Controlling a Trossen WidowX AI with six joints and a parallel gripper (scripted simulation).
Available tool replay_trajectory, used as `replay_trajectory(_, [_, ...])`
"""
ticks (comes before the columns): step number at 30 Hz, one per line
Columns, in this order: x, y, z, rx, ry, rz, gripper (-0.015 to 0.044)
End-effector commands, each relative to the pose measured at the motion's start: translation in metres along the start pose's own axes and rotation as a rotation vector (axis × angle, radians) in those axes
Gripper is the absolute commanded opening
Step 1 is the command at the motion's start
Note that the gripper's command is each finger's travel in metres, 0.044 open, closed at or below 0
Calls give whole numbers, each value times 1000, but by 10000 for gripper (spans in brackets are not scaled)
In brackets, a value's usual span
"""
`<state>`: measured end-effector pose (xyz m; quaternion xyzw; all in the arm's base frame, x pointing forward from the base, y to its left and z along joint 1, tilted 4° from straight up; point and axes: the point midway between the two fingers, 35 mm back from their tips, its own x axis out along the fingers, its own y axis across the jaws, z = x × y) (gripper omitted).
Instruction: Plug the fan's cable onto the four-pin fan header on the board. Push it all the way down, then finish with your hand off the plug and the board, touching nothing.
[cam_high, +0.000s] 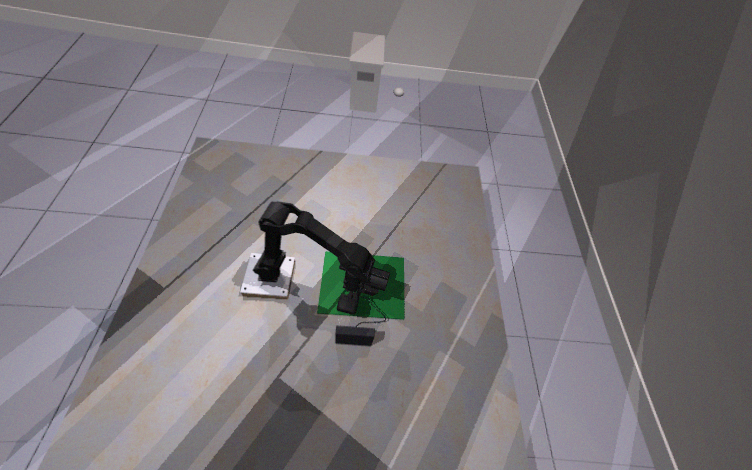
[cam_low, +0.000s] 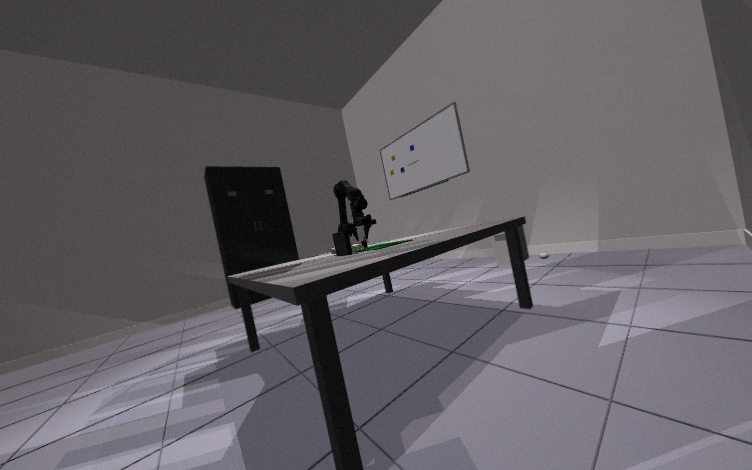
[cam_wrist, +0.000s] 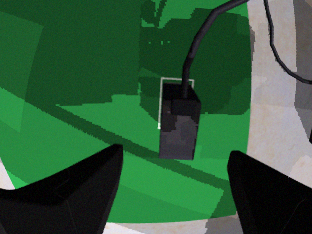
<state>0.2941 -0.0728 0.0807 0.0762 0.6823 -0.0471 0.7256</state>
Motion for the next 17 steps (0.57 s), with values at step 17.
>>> replay_trajectory(17, [-18, 28, -115, -3, -10, 2, 260])
